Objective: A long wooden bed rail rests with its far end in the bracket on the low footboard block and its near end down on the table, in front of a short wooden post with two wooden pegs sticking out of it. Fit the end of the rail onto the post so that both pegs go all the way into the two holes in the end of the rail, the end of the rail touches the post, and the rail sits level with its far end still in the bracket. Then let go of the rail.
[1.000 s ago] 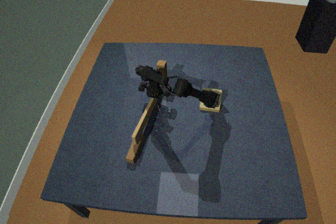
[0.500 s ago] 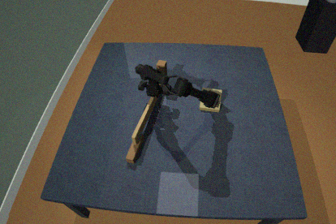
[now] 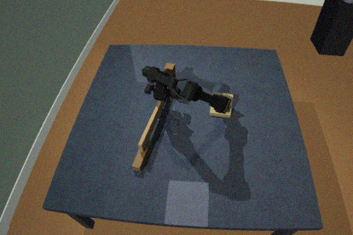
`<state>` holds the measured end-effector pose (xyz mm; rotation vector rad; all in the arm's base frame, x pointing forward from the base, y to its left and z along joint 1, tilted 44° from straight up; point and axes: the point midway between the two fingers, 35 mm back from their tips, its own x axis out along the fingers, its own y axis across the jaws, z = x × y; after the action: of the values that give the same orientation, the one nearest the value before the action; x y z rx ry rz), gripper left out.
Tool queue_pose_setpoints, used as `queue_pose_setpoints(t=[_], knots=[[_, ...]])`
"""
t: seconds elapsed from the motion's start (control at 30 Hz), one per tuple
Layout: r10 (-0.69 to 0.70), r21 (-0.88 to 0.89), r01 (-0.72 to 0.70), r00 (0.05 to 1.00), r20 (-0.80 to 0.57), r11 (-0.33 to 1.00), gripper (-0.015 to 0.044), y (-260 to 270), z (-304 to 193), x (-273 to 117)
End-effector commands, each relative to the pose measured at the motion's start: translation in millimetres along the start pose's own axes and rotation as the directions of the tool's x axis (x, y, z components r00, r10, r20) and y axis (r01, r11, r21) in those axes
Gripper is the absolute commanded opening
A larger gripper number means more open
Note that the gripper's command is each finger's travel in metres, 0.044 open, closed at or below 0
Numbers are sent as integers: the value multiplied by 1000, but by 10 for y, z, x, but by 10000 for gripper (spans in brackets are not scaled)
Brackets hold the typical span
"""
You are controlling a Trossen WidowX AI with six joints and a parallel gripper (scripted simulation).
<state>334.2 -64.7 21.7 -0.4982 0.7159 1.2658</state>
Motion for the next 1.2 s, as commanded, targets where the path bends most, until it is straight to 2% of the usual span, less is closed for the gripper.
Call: queue_pose_setpoints(t=[0.0,1.17], knots=[[-10,-2,10,1000,4,1000,0,-21,0,-49],[-10,-2,10,1000,3,1000,0,-17,-1,-197]])
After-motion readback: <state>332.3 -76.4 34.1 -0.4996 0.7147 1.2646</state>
